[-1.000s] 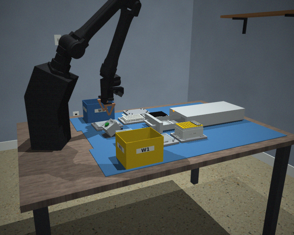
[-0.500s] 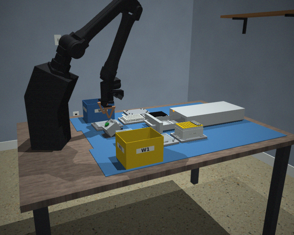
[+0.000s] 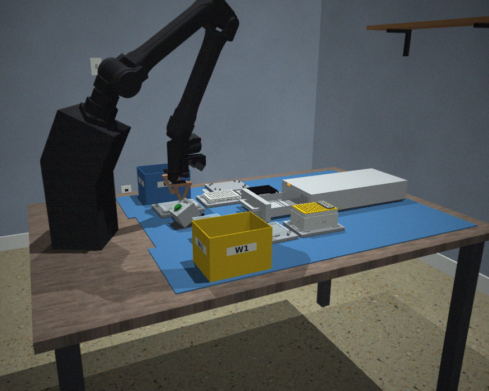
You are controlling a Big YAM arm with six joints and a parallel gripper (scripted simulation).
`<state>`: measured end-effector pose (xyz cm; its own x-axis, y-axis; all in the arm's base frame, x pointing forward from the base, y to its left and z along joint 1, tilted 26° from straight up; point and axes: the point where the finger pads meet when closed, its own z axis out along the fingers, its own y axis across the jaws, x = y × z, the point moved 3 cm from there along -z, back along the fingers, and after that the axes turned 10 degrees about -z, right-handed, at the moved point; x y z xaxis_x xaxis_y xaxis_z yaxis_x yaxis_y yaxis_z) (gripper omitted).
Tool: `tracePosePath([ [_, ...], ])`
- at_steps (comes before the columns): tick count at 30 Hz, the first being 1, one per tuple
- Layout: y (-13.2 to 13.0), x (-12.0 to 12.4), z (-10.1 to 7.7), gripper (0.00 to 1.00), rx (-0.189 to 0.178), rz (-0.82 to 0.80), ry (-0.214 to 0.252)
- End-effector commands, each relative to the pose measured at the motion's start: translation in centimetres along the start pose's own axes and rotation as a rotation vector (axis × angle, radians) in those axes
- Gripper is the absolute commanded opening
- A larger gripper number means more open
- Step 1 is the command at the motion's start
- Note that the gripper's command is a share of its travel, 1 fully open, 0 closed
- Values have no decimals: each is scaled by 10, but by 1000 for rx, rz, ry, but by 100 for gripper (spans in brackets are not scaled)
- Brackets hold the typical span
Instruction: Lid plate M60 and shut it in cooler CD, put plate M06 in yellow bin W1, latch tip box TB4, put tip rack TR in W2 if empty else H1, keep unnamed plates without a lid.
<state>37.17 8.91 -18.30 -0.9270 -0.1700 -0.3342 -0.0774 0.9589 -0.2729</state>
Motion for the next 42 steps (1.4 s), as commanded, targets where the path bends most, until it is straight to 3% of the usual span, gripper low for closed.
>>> tracePosePath([
  [1,-2,-4,9,100,-1,-1,-9],
  [8,-2,-3,18,100,-1,-2,-9],
  [42,0,-5,17,100,-3,-6,-13],
])
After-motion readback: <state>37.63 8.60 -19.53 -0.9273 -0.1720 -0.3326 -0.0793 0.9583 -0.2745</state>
